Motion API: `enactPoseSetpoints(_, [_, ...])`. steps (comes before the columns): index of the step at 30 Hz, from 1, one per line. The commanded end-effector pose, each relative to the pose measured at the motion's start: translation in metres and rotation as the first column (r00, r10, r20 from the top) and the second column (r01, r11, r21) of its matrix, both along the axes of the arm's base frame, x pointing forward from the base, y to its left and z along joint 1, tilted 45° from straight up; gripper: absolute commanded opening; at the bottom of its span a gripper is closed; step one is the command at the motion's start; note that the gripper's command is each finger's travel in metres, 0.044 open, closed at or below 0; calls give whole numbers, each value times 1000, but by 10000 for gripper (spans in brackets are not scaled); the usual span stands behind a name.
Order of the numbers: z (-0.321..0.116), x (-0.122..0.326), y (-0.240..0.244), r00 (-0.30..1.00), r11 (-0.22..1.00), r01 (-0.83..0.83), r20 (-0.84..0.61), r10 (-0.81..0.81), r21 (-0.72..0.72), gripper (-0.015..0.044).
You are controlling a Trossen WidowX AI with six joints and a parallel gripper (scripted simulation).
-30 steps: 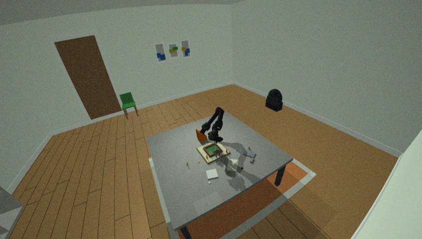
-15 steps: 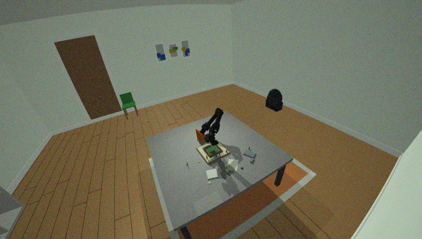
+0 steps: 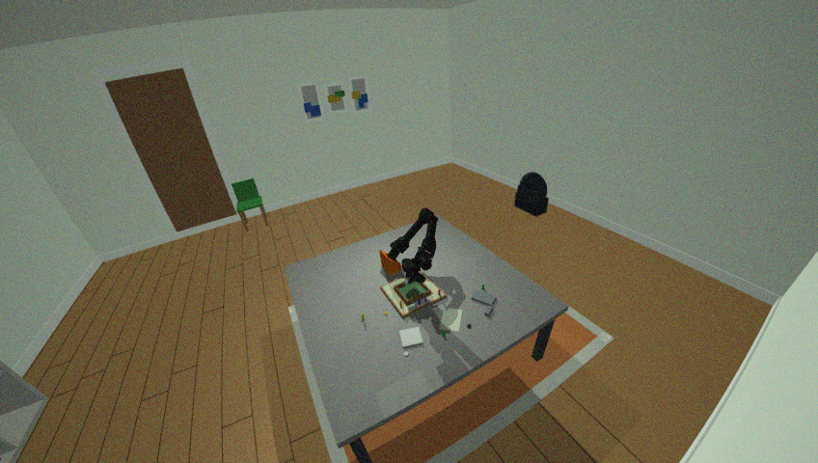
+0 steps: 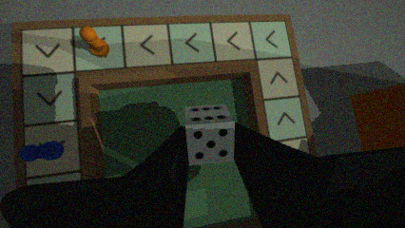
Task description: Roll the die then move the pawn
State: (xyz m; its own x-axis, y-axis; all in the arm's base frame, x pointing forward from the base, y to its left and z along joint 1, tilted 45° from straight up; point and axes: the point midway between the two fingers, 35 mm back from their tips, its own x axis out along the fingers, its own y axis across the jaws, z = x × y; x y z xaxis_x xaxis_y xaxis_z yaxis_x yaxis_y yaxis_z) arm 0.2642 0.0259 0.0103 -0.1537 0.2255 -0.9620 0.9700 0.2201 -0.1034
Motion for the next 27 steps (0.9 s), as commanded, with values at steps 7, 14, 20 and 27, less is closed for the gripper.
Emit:
enactPoseSetpoints(7, [0,-1,0,990,956,49,143,-8,-288,0])
enactPoseSetpoints(14, [26,8,-3,988,951,56,157,-8,-303,0])
enactPoseSetpoints(20, [46,11,-4,988,951,56,157,-8,-303,0])
enactPoseSetpoints(27, [46,11,-4,988,951,56,157,-8,-303,0])
